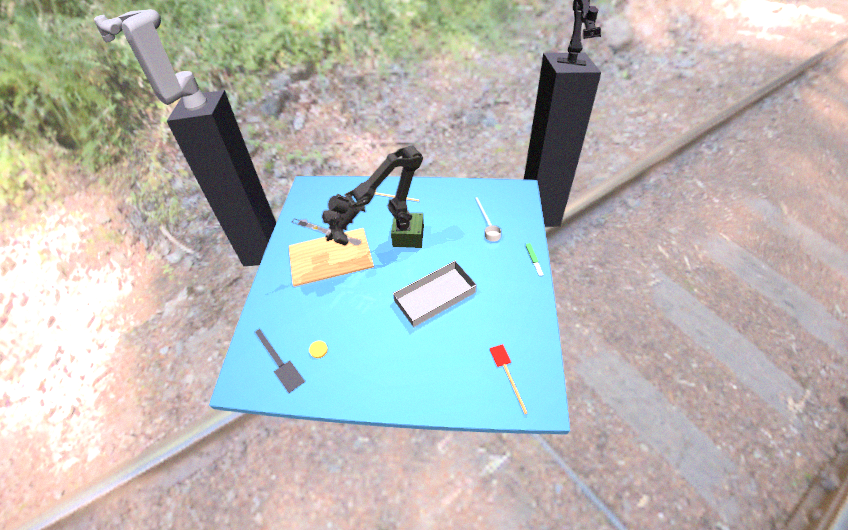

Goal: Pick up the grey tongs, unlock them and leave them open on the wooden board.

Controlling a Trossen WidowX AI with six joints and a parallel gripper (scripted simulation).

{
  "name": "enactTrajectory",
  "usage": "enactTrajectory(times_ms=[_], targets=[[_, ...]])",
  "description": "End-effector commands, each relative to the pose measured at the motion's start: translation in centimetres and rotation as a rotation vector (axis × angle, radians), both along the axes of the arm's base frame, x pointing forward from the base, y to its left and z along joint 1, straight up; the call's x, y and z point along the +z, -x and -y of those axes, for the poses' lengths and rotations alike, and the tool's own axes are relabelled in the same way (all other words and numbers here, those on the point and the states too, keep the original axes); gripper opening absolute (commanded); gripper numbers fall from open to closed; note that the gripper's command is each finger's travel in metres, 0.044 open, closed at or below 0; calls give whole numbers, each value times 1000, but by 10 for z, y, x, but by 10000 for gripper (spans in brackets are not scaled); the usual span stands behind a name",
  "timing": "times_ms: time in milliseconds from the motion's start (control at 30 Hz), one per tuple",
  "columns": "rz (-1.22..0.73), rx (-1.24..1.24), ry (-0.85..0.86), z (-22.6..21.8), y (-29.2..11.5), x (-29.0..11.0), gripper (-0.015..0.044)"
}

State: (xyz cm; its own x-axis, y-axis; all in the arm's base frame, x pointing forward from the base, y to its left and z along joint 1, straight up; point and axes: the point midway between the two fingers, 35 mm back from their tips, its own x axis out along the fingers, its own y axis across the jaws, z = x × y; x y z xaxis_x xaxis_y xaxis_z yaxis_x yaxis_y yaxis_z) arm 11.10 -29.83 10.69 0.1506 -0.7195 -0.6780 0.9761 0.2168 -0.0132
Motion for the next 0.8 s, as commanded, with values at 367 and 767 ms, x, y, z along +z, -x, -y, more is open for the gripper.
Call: enactTrajectory(times_ms=[367, 767], targets=[[49, -12, 148, -8, 4, 8, -150], [49, -12, 148, -8, 4, 8, -150]])
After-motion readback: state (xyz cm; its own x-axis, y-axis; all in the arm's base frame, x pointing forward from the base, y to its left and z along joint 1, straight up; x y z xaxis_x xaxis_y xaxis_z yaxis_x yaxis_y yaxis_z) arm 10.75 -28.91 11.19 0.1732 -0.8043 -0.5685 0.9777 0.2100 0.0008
